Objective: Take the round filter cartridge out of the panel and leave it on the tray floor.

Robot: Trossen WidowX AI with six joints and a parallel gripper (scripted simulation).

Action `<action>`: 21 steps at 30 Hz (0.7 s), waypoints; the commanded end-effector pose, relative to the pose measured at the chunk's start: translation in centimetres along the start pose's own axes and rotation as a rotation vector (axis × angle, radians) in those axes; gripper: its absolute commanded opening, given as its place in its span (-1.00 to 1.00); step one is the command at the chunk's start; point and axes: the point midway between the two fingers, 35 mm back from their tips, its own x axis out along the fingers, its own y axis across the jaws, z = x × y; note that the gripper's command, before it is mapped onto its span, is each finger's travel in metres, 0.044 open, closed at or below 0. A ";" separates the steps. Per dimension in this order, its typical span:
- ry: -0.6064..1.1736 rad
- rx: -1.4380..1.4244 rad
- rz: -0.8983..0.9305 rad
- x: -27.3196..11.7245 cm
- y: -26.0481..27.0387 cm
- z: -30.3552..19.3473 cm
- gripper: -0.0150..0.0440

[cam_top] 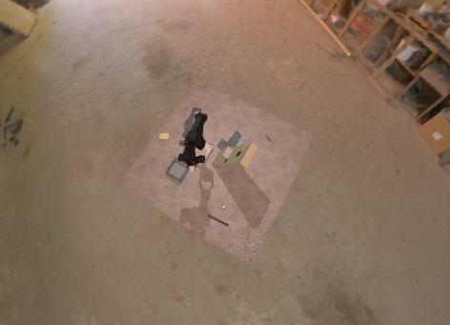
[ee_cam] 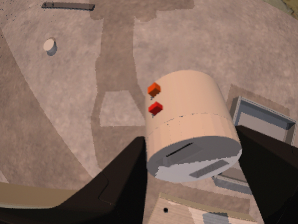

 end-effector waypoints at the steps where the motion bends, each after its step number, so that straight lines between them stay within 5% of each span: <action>1: -0.010 0.028 -0.020 0.3 -0.8 -0.1 -0.49; 21: -0.012 0.329 -0.206 6.6 -10.5 -5.0 -0.49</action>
